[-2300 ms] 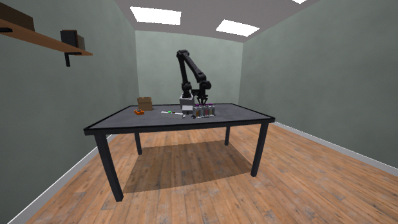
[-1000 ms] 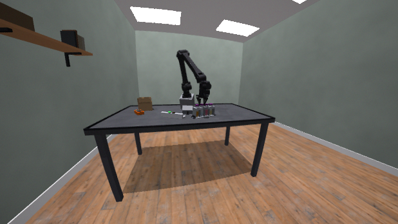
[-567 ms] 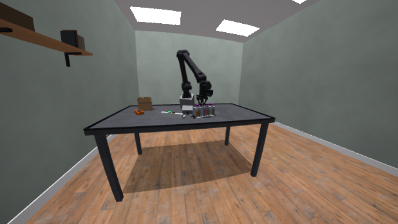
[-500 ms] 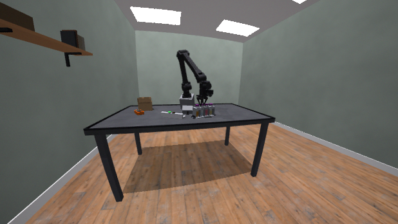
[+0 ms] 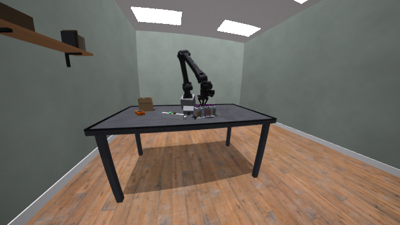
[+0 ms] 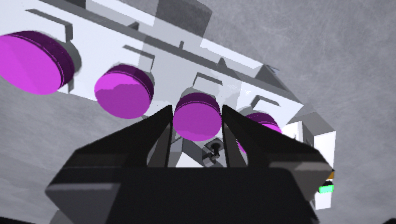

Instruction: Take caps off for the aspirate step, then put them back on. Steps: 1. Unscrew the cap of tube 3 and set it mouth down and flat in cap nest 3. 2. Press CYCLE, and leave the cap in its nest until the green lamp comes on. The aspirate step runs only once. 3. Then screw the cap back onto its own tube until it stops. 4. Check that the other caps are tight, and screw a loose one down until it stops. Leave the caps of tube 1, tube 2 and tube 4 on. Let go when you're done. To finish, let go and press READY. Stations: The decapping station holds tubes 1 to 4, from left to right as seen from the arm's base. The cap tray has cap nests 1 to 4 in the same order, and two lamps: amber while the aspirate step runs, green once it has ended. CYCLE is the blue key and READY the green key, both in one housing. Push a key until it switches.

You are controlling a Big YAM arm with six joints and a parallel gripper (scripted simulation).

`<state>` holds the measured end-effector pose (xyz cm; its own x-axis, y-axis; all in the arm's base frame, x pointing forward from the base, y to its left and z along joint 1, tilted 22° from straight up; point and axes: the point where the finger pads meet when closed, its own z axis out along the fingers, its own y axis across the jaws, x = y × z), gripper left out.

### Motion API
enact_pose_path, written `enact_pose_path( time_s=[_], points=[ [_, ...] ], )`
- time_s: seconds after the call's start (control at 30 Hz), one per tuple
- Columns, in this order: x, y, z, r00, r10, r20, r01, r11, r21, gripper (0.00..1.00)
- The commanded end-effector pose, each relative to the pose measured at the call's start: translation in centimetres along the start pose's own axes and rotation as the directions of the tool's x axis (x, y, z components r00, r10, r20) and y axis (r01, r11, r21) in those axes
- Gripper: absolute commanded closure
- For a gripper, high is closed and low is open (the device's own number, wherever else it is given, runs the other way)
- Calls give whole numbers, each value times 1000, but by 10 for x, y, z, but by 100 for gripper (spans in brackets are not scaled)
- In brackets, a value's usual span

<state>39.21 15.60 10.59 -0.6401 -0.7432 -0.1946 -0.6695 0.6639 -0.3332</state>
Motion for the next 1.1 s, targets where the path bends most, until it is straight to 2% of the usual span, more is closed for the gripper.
enact_pose_path(
  time_s=[0.0, 0.43, 0.47, 0.53, 0.7, 0.77, 0.87, 1.0, 1.07],
  points=[
    [-10, -7, -9, 1000, 6, 22, -6, 1000, 7, 100],
    [-10, -7, -9, 1000, 6, 22, -6, 1000, 7, 100],
    [-16, -17, -16, 996, 82, 33, -83, 997, 11, 100],
    [-16, -17, -16, 983, 181, 34, -182, 983, 8, 100],
    [-16, -16, -16, 909, 415, 35, -415, 910, 2, 100],
    [-16, -16, -16, 909, 415, 35, -415, 910, 2, 100],
    [-16, -16, -14, 837, 546, 30, -546, 838, -2, 100],
    [-15, -15, -12, 713, 700, 26, -700, 714, -7, 100],
    [-15, -15, -12, 697, 716, 25, -717, 698, -7, 100]
  ],
)
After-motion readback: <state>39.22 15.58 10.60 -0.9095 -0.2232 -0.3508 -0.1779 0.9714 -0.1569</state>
